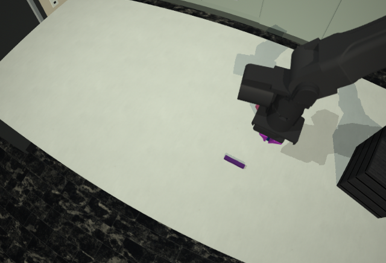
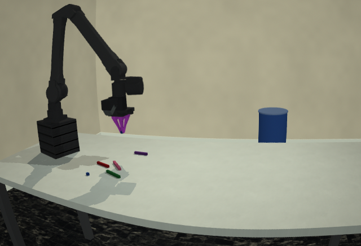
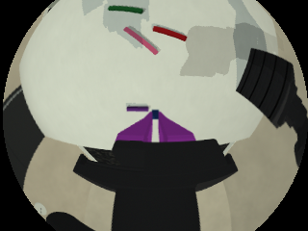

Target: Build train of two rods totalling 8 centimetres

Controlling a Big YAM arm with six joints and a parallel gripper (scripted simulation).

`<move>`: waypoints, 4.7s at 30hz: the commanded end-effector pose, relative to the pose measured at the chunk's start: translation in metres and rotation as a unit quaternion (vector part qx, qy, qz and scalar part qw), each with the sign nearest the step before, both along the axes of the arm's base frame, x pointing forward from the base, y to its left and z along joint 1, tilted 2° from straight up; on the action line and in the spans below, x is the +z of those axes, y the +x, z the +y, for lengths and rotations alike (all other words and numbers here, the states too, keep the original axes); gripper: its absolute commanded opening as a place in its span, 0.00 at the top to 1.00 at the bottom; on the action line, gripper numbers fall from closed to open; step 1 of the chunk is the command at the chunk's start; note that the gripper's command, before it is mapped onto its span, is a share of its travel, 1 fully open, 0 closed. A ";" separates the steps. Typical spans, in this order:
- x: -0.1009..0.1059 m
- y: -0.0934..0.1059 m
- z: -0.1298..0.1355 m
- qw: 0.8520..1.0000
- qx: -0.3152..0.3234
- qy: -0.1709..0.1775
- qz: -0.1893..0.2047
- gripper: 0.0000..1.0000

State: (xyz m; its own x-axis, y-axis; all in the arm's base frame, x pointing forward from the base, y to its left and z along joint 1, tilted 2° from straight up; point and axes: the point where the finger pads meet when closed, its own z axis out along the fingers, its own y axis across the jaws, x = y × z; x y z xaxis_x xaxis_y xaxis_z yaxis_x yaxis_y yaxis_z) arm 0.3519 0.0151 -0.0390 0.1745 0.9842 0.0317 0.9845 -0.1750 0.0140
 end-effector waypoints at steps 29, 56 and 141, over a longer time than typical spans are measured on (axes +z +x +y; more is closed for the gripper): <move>-0.036 -0.009 0.025 1.000 -0.022 0.000 0.002 0.96; -0.084 0.000 0.027 1.000 -0.022 0.001 -0.010 0.96; -0.082 -0.005 0.028 1.000 -0.012 0.001 -0.012 0.96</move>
